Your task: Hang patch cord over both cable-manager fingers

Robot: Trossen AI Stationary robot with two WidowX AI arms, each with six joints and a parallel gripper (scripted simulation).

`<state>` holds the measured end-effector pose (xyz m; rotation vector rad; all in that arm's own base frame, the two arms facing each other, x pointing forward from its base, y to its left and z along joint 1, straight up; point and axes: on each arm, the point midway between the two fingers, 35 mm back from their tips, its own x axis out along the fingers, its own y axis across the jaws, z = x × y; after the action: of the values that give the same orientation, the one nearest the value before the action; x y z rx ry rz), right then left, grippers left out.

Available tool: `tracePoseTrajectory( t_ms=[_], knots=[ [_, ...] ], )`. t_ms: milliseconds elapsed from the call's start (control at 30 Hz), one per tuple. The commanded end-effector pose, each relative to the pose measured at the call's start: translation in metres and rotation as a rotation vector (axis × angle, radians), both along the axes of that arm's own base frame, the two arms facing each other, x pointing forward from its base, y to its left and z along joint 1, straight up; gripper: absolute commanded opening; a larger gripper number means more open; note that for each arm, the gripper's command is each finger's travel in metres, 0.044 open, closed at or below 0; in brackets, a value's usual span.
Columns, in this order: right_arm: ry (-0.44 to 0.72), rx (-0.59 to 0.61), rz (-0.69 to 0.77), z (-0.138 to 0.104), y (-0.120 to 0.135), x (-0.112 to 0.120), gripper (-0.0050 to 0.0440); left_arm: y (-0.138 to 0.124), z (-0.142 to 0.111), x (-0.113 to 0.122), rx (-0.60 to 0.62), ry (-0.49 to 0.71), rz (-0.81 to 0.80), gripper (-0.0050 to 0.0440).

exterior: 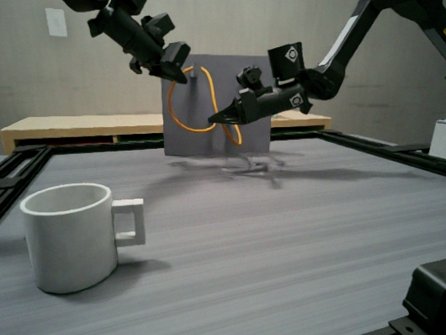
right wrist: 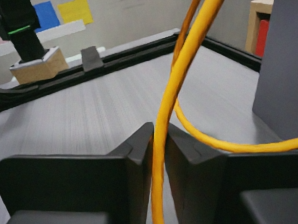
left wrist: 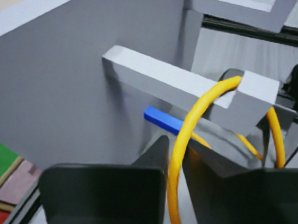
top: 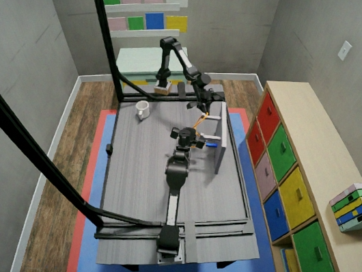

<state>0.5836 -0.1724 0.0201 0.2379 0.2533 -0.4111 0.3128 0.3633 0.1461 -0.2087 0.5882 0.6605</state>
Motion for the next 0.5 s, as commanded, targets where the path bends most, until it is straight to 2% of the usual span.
tracePoseTrajectory(
  t_ms=[0,467],
  knots=[
    [-0.059,-0.009,-0.005,0.0351,-0.0008,0.0088,0.0025,0.0015,0.0136,0.0008,0.025,-0.020,-0.001,0.0040],
    [-0.043,0.008,-0.020,0.0342,-0.0006,0.0104,0.0025,0.0015,0.0136,0.0008,0.025,-0.020,-0.001,0.0040]
  ],
)
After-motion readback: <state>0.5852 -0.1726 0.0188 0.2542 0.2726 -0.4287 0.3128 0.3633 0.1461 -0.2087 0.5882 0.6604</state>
